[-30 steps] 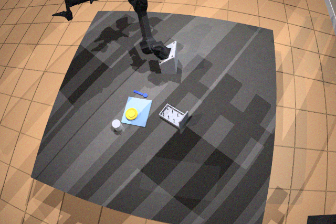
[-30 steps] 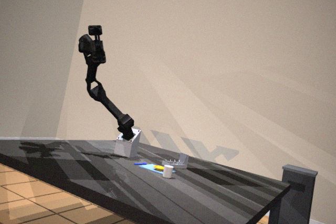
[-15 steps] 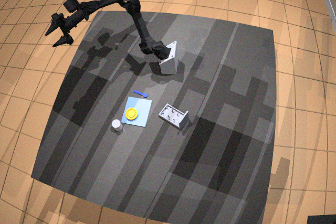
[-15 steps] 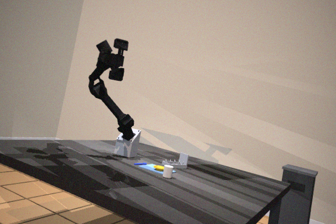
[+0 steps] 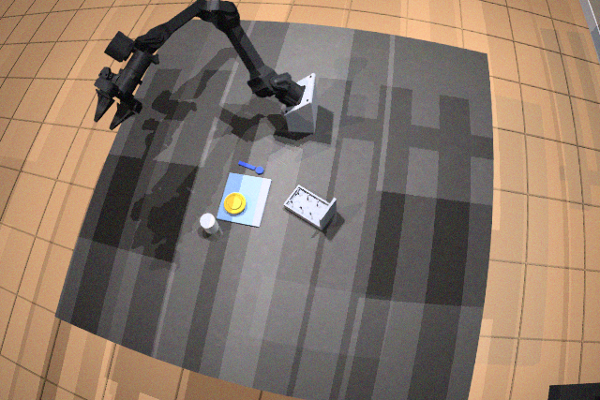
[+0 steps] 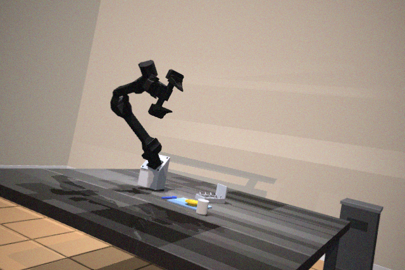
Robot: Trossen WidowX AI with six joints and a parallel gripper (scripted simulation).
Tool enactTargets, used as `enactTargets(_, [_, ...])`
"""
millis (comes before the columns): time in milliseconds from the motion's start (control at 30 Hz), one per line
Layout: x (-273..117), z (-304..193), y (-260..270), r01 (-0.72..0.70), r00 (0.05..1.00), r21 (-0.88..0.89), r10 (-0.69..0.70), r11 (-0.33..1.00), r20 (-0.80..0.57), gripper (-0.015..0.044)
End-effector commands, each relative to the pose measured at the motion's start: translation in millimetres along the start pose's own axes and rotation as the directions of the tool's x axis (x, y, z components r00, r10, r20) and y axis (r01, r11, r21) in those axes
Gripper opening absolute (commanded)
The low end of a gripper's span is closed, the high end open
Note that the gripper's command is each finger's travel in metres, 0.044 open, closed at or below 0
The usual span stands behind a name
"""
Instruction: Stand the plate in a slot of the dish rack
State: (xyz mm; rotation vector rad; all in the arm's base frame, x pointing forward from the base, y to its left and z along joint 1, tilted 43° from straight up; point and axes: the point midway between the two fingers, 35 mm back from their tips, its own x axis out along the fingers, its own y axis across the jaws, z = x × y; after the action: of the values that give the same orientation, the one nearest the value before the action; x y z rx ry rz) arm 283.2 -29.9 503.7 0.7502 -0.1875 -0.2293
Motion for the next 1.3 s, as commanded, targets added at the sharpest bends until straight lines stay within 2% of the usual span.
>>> enactTargets(0, [14.1,-20.1,-13.0,0.06,0.997,-0.067,-0.063,0.996,-0.044,0.04])
enactTargets(333, [47.9,-80.9,-55.6,0.198,0.953,-0.295,-0.254,0.935,-0.164,0.04])
enactTargets(633, [64.9,-132.7,-97.2,0.255,0.875,-0.505,-0.419,0.824,-0.241,0.04])
enactTargets(933, [70.3,-180.0,-138.9,0.24,0.77,-0.698,-0.571,0.674,-0.286,0.04])
enactTargets(1267, [64.8,-226.2,-185.2,0.141,0.631,-0.867,-0.718,0.478,-0.293,0.04])
